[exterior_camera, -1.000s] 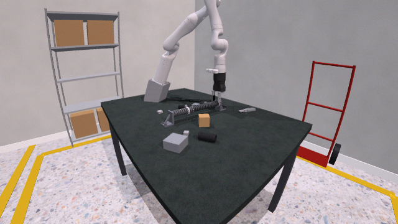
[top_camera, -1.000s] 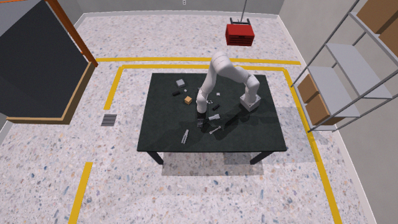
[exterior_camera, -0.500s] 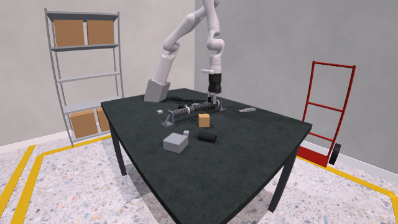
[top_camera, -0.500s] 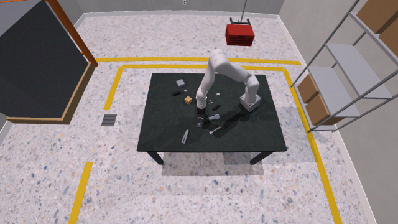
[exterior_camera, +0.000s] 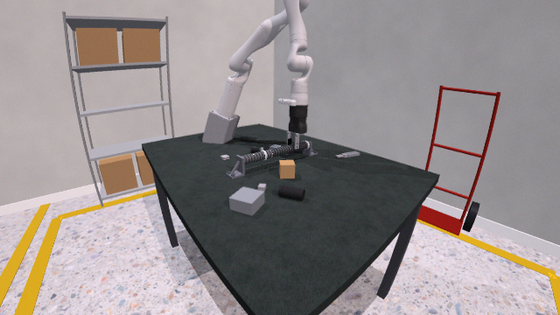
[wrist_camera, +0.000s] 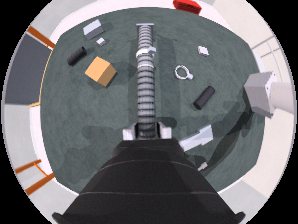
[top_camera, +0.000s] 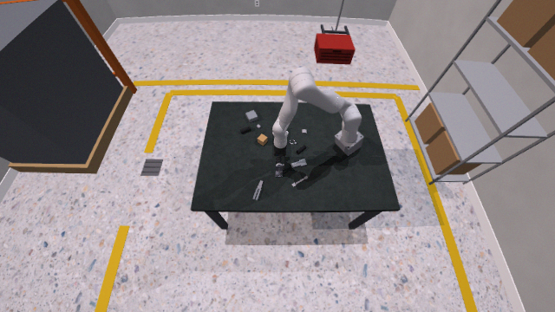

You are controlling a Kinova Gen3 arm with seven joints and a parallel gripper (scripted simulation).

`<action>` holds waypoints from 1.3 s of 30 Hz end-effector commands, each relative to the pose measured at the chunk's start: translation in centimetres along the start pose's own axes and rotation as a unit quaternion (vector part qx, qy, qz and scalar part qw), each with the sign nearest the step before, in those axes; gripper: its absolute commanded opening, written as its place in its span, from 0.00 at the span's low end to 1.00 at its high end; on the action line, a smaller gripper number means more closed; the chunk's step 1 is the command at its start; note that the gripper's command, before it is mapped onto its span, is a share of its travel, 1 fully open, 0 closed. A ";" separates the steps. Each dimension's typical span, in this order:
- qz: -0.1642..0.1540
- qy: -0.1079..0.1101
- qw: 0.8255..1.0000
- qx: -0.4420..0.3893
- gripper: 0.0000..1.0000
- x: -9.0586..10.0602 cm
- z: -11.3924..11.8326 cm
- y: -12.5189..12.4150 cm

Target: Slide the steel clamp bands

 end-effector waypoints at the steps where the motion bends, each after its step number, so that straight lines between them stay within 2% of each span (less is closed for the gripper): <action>1: -0.008 -0.003 1.000 -0.010 0.75 -0.9 0.8 -7.0; 16: -0.008 -0.003 1.000 -0.010 0.75 -1.2 1.1 -10.2; 39: -0.008 -0.003 1.000 -0.010 0.75 -1.2 1.2 -10.5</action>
Point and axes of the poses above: the point where the finger pads meet when closed, its own x axis back along the fingers, its own z axis across the jaws, y = z × x, the point moved 7 cm from there along x, back along the fingers, and after that the axes turned 6 degrees about x, right-handed, at the moved point
